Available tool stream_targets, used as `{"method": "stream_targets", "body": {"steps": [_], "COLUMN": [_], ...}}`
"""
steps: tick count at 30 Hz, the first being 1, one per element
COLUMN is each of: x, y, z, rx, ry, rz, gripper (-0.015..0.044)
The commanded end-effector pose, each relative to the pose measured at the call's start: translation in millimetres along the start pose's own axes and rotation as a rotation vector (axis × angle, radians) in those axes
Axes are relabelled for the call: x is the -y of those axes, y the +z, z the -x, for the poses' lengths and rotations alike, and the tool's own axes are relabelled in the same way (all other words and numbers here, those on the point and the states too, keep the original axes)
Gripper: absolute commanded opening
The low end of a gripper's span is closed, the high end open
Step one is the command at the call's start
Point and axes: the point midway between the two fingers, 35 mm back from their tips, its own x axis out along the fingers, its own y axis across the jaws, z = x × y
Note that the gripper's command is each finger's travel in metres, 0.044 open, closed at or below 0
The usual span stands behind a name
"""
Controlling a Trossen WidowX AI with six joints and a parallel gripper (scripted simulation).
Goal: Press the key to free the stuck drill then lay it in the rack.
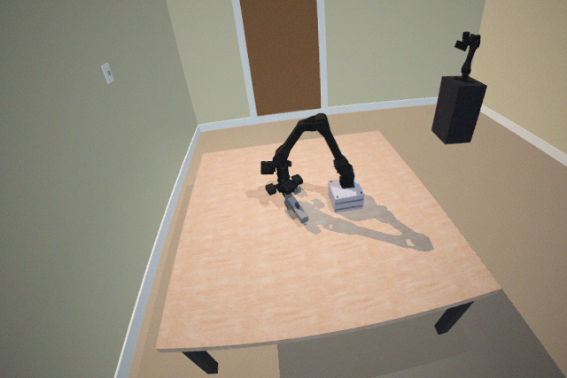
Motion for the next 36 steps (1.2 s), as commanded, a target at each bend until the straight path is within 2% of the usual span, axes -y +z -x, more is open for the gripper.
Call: {"method": "stream_targets", "body": {"steps": [1, 26, 36], "x": [0, 1, 0], "y": [-6, -42, -35], "z": [1, 3, 2], "rx": [-0.003, -0.006, -0.005], "ry": [0.001, 0.001, 0.000], "rz": [0.001, 0.001, -0.001], "gripper": [0.0000, 0.0000, 0.0263]}}
